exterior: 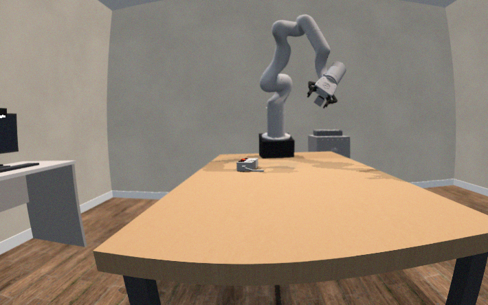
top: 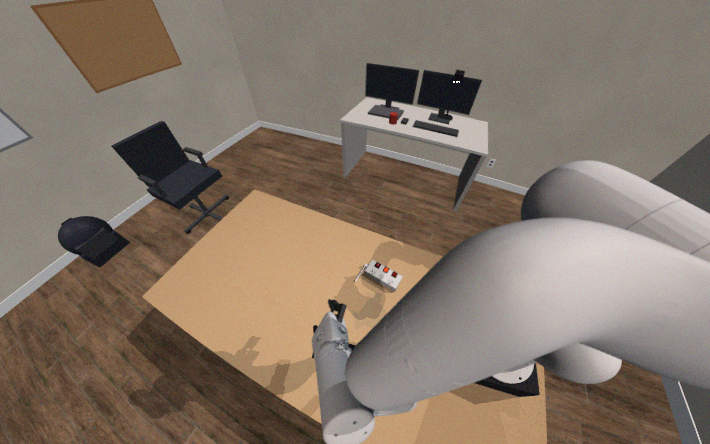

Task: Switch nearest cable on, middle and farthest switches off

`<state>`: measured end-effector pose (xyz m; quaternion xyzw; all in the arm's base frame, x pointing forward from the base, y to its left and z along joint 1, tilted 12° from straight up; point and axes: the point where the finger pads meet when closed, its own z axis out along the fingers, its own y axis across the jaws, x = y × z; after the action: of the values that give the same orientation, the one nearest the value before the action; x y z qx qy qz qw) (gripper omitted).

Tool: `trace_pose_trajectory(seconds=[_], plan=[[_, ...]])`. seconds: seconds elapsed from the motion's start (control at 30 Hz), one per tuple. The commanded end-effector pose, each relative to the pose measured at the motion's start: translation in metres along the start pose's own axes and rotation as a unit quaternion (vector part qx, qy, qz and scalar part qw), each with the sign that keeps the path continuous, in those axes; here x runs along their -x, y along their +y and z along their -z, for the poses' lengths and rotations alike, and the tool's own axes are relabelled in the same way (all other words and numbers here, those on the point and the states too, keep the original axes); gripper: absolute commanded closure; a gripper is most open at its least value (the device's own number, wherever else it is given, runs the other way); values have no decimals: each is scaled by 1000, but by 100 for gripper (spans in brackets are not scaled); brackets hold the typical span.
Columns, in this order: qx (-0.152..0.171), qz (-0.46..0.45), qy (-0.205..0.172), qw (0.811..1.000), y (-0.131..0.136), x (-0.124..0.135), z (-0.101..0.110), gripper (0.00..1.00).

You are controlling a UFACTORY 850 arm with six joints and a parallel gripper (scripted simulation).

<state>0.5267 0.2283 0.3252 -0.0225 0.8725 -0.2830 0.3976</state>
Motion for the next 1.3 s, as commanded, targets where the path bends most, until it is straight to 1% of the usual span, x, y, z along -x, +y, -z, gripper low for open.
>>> trace_pose_trajectory(seconds=[0.0, 0.6, 0.73, 0.87, 0.97, 1.03, 1.1, 1.2, 1.23, 1.27], plan=[[0, -1, -1, 1000, 0, 1, 0, 0], [0, -1, 0, 1000, 0, 1, 0, 0], [5, -13, 12, 1000, -3, -3, -5, 0], [21, -54, 48, 997, -11, -16, -19, 0], [39, -107, 100, 988, -24, -34, -38, 0], [54, -148, 141, 977, -34, -48, -55, 0], [54, -148, 141, 977, -34, -48, -55, 0], [82, -221, 212, 948, -51, -74, -84, 0], [82, -221, 212, 948, -51, -74, -84, 0], [92, -248, 236, 935, -58, -83, -95, 0]])
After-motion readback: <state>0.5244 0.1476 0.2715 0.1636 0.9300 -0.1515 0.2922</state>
